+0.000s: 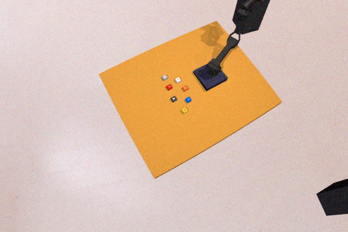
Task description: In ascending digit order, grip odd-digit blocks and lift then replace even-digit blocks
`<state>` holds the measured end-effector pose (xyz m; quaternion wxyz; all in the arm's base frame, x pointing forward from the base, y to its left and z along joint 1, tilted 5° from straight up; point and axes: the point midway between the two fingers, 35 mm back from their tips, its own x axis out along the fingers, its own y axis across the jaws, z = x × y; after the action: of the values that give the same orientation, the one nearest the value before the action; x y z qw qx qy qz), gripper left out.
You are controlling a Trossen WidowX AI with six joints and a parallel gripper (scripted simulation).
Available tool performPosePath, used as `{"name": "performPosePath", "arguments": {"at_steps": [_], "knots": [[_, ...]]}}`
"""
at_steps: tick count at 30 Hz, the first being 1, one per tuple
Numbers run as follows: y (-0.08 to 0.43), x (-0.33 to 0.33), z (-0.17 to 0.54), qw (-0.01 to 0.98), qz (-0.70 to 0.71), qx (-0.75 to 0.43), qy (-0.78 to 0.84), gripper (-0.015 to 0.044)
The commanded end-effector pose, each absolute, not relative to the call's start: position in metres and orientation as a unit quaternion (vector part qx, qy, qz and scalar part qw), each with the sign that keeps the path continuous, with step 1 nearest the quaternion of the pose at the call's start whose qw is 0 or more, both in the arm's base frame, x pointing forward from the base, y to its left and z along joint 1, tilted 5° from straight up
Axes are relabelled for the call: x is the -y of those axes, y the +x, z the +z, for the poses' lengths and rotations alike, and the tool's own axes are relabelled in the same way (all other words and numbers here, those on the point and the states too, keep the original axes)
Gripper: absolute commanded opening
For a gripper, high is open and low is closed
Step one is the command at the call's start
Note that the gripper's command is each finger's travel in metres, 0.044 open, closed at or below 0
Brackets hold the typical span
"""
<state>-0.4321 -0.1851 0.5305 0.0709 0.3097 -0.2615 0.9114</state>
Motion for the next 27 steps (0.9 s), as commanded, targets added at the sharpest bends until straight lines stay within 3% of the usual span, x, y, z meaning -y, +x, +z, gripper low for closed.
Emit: {"name": "performPosePath", "arguments": {"at_steps": [1,15,27], "knots": [[-0.43,0.183,0.534,0.074,0.91,0.262,0.314,0.04],[-0.265,0.069,0.661,0.286,0.774,0.273,0.494,0.04],[-0.081,-0.01,0.694,0.516,0.589,0.261,0.564,0.04]]}}
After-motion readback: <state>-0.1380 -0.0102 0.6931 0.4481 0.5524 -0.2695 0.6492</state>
